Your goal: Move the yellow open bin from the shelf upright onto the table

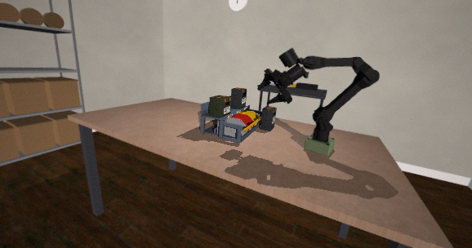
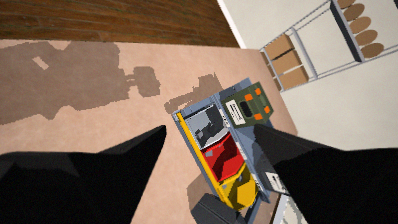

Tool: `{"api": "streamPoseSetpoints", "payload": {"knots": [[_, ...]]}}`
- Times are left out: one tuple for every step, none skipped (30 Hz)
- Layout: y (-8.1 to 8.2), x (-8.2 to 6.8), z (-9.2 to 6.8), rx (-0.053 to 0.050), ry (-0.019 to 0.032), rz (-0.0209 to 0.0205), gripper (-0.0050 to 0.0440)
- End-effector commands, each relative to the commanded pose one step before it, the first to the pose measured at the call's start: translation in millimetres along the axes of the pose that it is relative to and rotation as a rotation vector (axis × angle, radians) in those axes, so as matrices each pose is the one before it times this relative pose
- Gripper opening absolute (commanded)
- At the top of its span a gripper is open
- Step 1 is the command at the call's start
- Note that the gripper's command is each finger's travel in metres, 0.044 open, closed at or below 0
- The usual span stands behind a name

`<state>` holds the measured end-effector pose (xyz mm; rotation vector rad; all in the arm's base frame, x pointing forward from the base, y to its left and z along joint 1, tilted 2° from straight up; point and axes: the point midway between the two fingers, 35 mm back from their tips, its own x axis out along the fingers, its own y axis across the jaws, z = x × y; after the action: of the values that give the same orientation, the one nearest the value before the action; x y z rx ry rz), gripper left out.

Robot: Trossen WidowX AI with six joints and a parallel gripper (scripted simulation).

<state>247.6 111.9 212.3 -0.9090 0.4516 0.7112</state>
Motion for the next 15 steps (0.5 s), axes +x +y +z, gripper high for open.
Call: {"api": "streamPoseSetpoints", "payload": {"knots": [[-9.61, -2.0, 1.49, 0.0438, -0.01175, -0.04378, 0.044], [0.0, 0.0, 0.0, 0.0, 0.0, 0.0, 0.044], [0.0, 0.0, 0.0, 0.0, 0.0, 0.0, 0.044], [0.0, 0.0, 0.0, 0.0, 0.0, 0.0, 0.044], [0.0, 0.0, 0.0, 0.0, 0.0, 0.0, 0.044], [0.0, 0.0, 0.0, 0.0, 0.0, 0.0, 0.044], [0.0, 0.0, 0.0, 0.0, 0.0, 0.0, 0.044], [0.0, 0.0, 0.0, 0.0, 0.0, 0.0, 0.044], [0.0, 0.0, 0.0, 0.0, 0.0, 0.0, 0.044], [0.0, 0.0, 0.0, 0.0, 0.0, 0.0, 0.044], [-4.29, -0.3, 0.93, 0.0209, -0.01148, -0.01602, 0.044], [-5.33, 0.08, -0.05, 0.0301, -0.00708, -0.02337, 0.044], [-5.33, 0.21, 0.11, 0.0301, -0.00708, -0.02337, 0.044], [-5.32, 0.34, 0.27, 0.0301, -0.00708, -0.02337, 0.044], [-5.3, 0.46, 0.43, 0.0301, -0.00708, -0.02337, 0.044]]}}
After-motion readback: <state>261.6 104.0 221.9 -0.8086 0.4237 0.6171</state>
